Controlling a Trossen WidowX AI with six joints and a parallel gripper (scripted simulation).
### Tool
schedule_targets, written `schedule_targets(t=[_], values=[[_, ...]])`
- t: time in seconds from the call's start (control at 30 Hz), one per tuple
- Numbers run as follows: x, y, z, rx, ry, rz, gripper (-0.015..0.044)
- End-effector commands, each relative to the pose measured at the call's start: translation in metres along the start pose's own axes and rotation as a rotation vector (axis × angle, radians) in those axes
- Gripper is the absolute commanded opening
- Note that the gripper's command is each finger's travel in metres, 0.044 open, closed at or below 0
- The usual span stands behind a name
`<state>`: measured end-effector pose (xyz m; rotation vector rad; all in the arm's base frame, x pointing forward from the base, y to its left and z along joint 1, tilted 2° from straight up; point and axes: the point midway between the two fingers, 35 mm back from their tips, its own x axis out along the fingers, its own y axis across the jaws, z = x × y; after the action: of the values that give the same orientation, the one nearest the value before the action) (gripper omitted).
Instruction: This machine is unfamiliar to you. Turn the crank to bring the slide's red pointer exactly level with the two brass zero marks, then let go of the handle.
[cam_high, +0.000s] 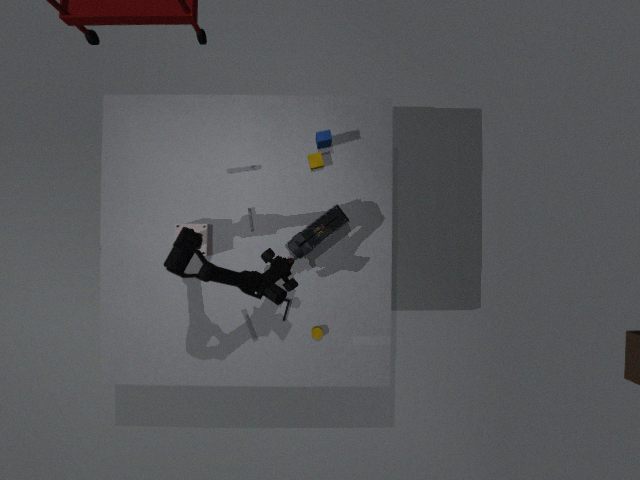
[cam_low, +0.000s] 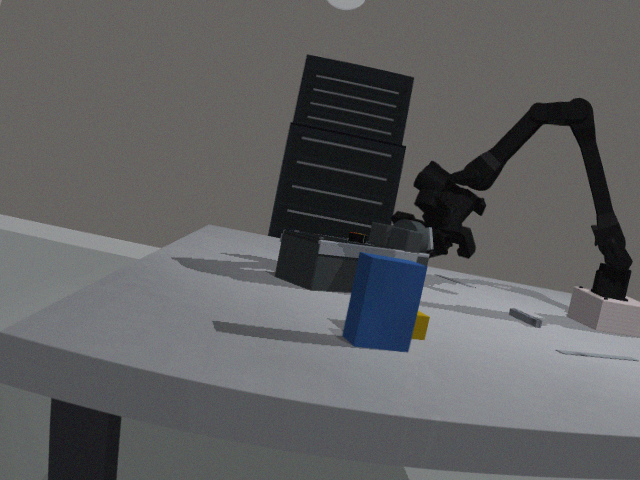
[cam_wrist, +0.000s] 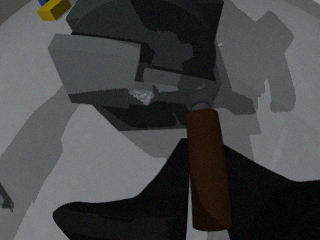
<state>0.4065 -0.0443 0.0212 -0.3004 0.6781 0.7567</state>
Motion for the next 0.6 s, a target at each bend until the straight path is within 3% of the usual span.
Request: schedule_targets(t=[0.0,0.57], values=[[0.0065,0.0034,-0.0062,0.010,0.015,0.008,0.0000],[0.0086,0.0058,-0.0082,0.010,0.015,0.008,0.0000]])
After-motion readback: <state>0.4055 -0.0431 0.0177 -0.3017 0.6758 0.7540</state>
